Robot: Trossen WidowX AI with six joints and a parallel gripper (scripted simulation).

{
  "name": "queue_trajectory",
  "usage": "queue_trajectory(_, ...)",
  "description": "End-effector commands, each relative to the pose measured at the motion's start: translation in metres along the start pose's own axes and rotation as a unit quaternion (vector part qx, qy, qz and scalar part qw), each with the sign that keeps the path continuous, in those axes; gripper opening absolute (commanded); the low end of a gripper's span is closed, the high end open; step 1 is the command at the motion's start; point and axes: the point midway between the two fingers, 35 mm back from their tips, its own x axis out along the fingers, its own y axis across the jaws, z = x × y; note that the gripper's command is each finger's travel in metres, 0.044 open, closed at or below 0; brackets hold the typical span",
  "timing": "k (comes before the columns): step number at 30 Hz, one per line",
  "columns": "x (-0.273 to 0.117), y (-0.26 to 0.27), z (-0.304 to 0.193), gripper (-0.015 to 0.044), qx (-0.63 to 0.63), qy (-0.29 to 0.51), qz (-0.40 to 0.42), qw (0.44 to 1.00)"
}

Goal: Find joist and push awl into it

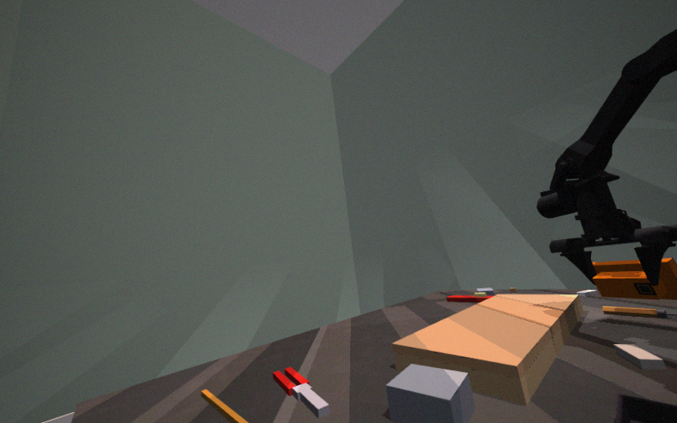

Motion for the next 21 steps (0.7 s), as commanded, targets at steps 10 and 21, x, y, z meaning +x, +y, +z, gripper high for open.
queue_trajectory(10, 0.0000, 0.0008, 0.0018, 0.0000, -0.003, 0.038, -0.001, 0.999)
queue_trajectory(21, 0.0006, 0.0006, 0.0040, 0.0000, -0.003, 0.078, -0.001, 0.997)
